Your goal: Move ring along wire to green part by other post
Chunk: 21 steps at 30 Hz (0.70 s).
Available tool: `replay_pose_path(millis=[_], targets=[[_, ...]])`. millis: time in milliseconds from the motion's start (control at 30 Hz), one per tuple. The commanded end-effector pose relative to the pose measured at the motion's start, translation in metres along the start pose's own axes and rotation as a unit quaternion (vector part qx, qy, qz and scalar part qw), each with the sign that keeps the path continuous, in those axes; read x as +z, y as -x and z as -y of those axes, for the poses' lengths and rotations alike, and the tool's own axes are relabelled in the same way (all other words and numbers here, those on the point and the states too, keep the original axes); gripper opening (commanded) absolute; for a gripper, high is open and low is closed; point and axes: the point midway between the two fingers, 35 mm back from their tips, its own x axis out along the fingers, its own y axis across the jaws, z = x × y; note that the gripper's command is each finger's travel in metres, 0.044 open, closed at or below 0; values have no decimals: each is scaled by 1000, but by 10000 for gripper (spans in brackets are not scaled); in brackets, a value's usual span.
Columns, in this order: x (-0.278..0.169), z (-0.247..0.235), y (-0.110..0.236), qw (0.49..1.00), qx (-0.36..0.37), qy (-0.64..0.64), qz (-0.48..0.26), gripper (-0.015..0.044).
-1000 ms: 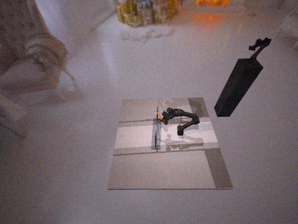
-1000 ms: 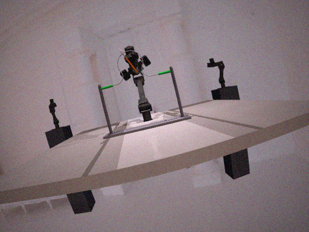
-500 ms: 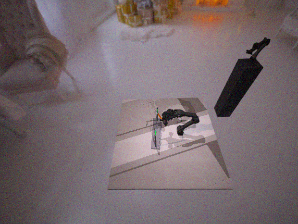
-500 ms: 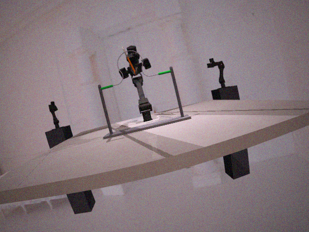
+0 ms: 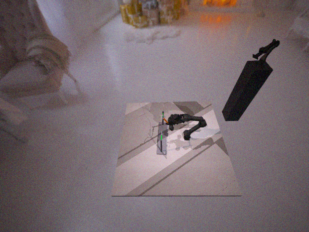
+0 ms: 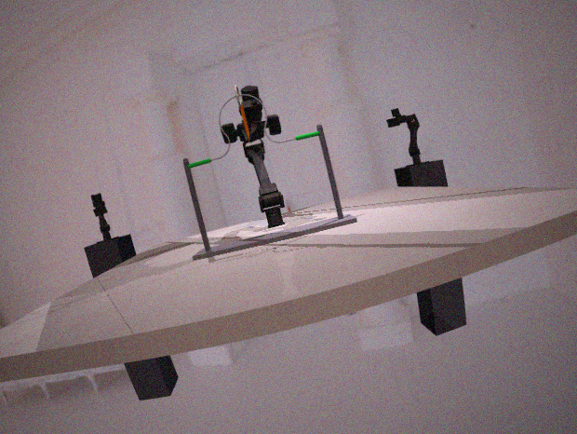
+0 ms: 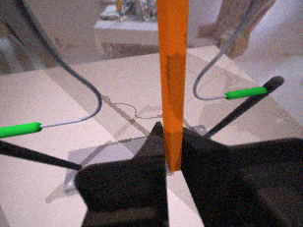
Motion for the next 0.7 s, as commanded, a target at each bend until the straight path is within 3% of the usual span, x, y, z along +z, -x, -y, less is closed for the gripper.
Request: replay_pose_path(millis=[0,667], targets=[[0,3,0,999,-19,27,5,-150],[2,17,-1,983,-104,149,23,-150]])
